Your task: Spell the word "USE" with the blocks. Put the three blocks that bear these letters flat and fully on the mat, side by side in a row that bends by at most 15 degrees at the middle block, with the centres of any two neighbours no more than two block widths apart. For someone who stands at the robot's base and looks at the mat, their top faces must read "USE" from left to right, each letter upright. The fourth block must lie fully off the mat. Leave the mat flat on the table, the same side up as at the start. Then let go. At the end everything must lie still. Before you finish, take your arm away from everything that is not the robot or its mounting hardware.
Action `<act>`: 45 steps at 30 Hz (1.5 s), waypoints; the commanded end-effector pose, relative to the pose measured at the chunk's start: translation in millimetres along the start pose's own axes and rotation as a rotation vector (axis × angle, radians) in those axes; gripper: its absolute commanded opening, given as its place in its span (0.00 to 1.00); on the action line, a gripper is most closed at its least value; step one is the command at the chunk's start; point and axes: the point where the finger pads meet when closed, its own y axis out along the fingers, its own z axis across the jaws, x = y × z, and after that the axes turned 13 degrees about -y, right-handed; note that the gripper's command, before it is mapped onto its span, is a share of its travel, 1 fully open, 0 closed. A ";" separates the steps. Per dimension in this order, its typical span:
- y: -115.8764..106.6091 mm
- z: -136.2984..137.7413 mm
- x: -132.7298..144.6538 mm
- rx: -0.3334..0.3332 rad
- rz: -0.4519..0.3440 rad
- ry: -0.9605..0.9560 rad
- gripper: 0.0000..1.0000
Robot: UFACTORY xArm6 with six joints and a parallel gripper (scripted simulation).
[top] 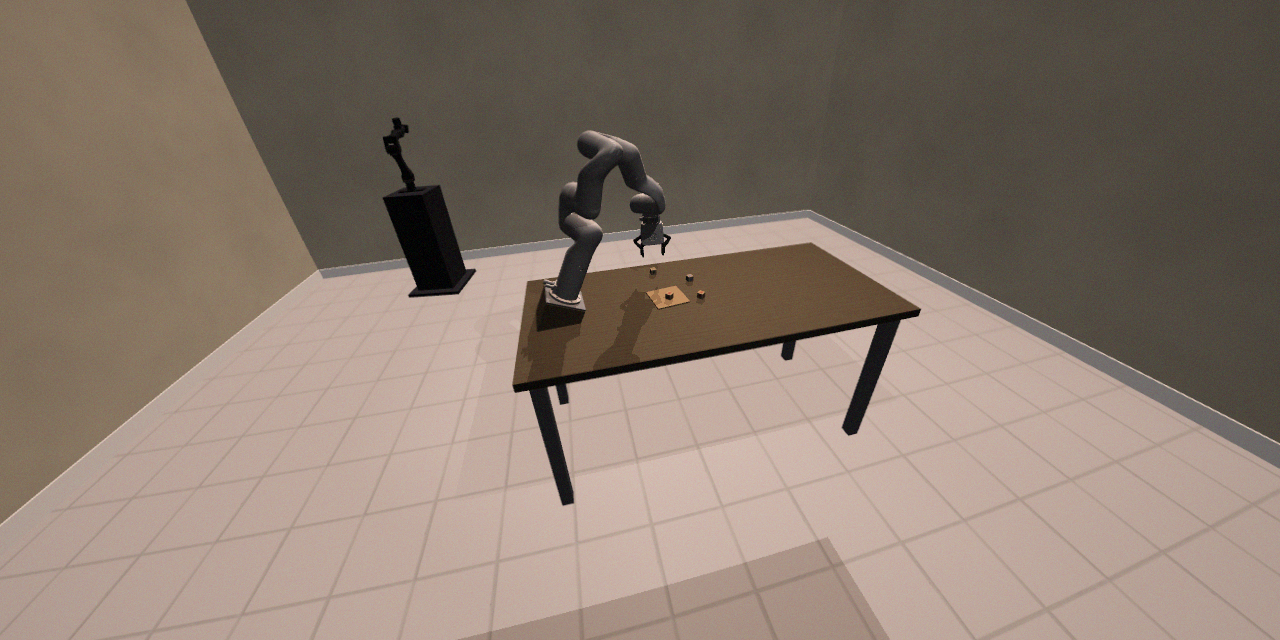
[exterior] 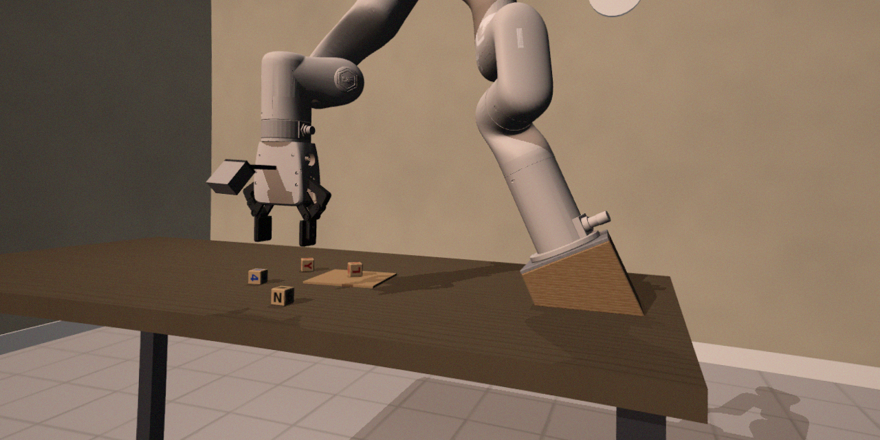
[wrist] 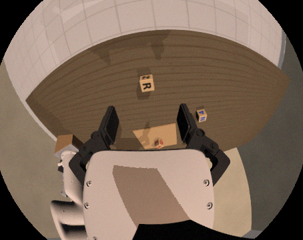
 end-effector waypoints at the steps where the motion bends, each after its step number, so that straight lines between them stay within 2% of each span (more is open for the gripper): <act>1: -0.1 1.2 -0.5 -0.006 0.011 -0.075 1.00; 10: 0.8 1.2 -0.5 -0.006 0.011 -0.132 1.00; 11: 0.8 1.2 -0.5 -0.006 0.011 -0.132 0.63; 45: 0.8 1.2 -0.5 -0.006 0.011 -0.132 0.63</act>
